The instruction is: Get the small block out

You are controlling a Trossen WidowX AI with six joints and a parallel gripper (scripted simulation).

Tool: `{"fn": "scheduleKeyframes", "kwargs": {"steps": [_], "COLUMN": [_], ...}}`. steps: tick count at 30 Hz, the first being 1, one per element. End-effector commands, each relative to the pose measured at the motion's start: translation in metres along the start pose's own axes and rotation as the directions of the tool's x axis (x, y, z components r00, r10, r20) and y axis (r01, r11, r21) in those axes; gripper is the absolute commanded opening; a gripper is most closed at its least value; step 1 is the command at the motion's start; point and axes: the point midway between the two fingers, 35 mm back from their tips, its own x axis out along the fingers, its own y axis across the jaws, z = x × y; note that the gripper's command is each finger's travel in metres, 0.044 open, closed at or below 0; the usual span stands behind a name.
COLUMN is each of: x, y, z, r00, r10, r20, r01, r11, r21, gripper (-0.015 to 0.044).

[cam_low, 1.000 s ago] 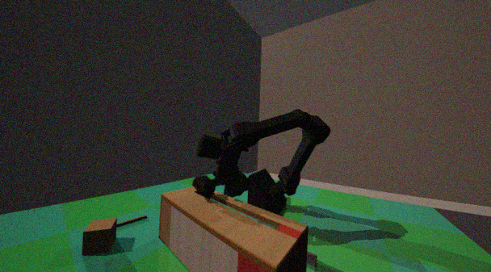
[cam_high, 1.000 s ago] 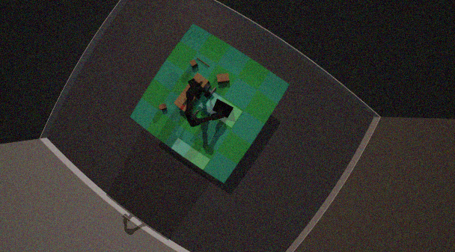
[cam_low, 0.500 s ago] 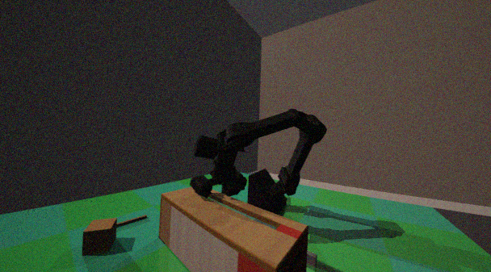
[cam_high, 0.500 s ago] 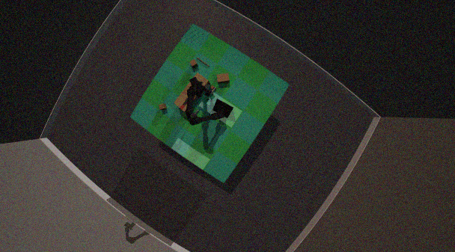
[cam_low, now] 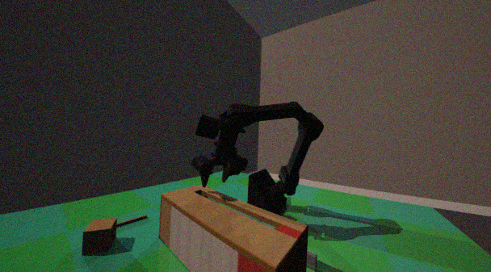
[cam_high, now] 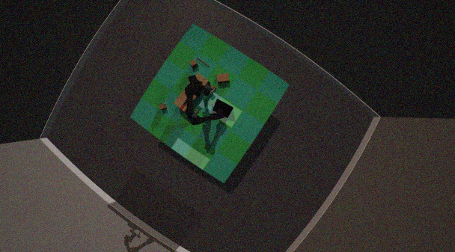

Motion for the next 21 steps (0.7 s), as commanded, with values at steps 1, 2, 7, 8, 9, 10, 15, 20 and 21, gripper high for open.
{"fn": "scheduleKeyframes", "kwargs": {"steps": [1, 2, 7, 8, 9, 10, 15, 20, 21], "x": [0.002, 0.003, 0.005, 0.005, 0.005, 0.005, 0.006, 0.007, 0.007], "y": [0.005, 0.01, 0.014, 0.015, 0.015, 0.016, 0.02, 0.023, 0.024], "z": [-0.009, -0.017, -0.023, -0.024, -0.025, -0.026, -0.031, -0.036, -0.037], "r00": [1.0, 0.999, 1.0, 1.0, 1.0, 1.0, 0.997, 0.989, 0.987], "r10": [0.006, 0.013, -0.004, -0.009, -0.013, -0.019, -0.06, -0.105, -0.114], "r20": [-0.02, -0.037, -0.015, -0.009, -0.003, 0.005, 0.055, 0.102, 0.112], "r01": [-0.005, -0.01, 0.01, 0.012, 0.013, 0.013, -0.027, -0.115, -0.135], "r11": [0.999, 0.996, 0.916, 0.887, 0.855, 0.809, 0.395, -0.127, -0.231], "r21": [0.035, 0.083, 0.402, 0.461, 0.518, 0.587, 0.918, 0.985, 0.964], "gripper": [0.0348, 0.0321, 0.0285, 0.0285, 0.0285, 0.0285, 0.0285, 0.0285, 0.0285]}}
